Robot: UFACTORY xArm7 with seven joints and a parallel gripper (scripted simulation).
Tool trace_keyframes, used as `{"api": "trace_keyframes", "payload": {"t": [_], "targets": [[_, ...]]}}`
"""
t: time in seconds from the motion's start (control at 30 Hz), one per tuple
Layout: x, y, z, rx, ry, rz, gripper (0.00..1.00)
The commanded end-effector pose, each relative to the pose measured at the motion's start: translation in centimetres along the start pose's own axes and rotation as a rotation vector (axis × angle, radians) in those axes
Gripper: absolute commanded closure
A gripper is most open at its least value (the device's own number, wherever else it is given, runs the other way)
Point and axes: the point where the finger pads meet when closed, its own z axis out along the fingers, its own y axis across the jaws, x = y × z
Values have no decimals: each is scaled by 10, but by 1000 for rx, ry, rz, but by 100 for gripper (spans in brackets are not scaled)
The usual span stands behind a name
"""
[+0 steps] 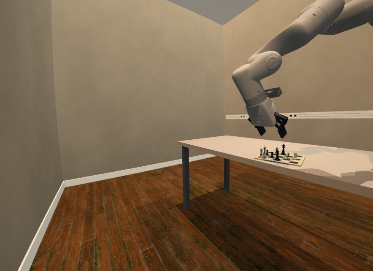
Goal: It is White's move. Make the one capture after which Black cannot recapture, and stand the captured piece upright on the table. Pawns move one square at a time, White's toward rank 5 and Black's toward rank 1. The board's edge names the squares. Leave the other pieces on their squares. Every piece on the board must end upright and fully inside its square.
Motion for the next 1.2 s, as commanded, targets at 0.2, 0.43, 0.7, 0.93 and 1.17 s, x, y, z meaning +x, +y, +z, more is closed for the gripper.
{"api": "trace_keyframes", "payload": {"t": [0.2,0.43,0.7,0.93,1.17], "targets": [[18,-27,22,-132,-210,412,0],[39,-49,39,-239,-285,699,0],[66,-70,56,-348,-350,1014,0],[81,-79,65,-400,-378,1174,0],[110,-94,82,-477,-407,1426,0]]}}
